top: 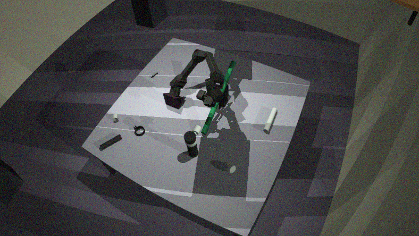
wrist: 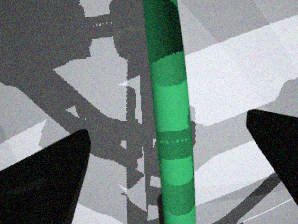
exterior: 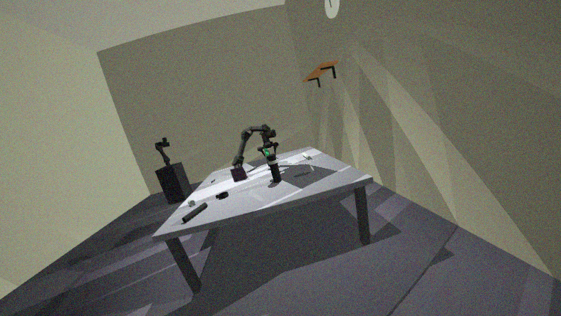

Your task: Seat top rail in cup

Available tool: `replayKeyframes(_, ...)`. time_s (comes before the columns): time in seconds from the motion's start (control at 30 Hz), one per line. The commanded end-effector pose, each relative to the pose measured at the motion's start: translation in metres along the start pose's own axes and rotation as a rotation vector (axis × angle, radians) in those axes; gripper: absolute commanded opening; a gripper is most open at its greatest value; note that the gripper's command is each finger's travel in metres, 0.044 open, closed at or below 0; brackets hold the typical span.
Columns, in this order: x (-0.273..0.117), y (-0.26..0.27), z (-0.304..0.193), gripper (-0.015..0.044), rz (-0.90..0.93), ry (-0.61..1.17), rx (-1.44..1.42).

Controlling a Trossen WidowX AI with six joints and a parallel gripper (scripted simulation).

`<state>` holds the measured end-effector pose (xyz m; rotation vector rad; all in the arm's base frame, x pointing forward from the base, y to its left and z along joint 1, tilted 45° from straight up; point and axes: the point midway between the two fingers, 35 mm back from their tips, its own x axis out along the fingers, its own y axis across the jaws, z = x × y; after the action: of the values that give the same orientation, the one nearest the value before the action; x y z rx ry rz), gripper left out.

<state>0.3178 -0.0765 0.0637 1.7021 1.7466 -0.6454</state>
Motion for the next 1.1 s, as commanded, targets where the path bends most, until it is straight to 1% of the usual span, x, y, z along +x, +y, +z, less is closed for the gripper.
replayKeyframes(0.0, 0.013, 0.0, 0.001, 0.044, -0.01, 0.002, 0.013)
replayKeyframes(0.13, 0.036, -0.001, 0.0, 0.044, -0.01, 0.003, 0.012)
replayKeyframes(1.07, 0.078, 0.0, 0.0, 0.044, -0.009, 0.004, 0.011)
